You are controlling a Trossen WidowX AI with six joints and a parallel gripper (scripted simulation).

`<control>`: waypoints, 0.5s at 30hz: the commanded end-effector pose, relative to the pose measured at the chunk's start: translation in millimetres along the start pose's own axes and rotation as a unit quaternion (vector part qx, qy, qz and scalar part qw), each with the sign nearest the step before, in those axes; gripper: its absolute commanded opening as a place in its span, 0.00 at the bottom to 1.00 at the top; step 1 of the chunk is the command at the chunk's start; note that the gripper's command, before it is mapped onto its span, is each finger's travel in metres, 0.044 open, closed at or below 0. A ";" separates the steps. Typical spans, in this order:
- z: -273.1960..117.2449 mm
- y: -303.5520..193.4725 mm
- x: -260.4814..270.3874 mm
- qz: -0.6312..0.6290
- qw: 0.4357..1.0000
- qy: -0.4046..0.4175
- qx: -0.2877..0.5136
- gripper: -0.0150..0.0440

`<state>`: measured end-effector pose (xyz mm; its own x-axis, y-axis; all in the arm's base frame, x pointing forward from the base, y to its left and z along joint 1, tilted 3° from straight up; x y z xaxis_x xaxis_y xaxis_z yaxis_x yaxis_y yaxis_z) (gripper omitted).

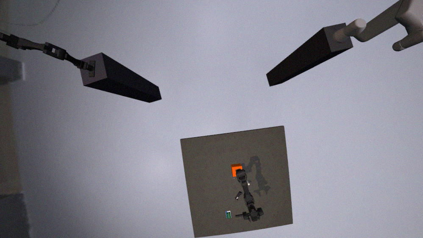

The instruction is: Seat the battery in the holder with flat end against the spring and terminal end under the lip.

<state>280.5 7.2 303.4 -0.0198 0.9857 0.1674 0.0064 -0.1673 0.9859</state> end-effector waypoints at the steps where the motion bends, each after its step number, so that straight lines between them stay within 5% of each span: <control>1: 0.9 -2.9 0.1 0.000 1.000 -0.001 0.009 0.89; 7: 3.0 -96.6 5.0 -0.018 0.955 -0.018 0.294 0.62; 15: -58.3 -172.9 6.9 -0.073 0.785 -0.044 0.614 0.26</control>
<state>265.0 35.2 171.8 0.0004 0.9958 0.0920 0.7592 -0.0602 0.6480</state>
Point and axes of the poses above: the point midway between the two fingers, 35 mm back from their tips, its own z axis out along the fingers, its own x axis across the jaws, y = z × x, the point moved 4 cm from there along -z, back along the fingers, and after that the axes turned 10 degrees about z, right-handed, at the moved point
